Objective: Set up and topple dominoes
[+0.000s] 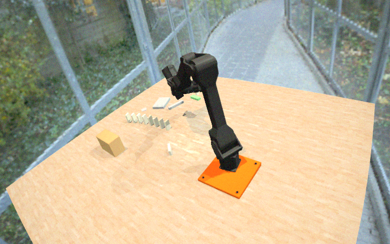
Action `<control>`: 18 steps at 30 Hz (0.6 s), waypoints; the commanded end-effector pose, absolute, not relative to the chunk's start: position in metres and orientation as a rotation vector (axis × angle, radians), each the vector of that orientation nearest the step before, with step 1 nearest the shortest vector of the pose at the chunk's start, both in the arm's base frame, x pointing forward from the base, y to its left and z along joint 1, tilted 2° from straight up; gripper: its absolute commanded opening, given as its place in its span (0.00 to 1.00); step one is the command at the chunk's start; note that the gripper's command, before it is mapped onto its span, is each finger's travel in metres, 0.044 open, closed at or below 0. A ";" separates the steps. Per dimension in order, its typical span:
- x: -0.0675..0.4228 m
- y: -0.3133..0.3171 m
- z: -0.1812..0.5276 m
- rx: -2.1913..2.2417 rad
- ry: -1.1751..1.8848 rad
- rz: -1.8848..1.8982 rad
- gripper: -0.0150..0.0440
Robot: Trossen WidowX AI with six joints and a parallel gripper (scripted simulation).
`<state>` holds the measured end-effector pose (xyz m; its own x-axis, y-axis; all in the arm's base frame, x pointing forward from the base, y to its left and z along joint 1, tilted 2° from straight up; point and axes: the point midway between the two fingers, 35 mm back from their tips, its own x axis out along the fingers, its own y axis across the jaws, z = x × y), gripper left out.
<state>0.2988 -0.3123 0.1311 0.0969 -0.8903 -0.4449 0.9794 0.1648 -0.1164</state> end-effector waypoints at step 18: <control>0.270 -0.272 0.140 0.067 0.192 -1.532 0.30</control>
<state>0.2774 -0.2787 0.1402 0.0443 -0.9798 -0.1949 0.9949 0.0610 -0.0802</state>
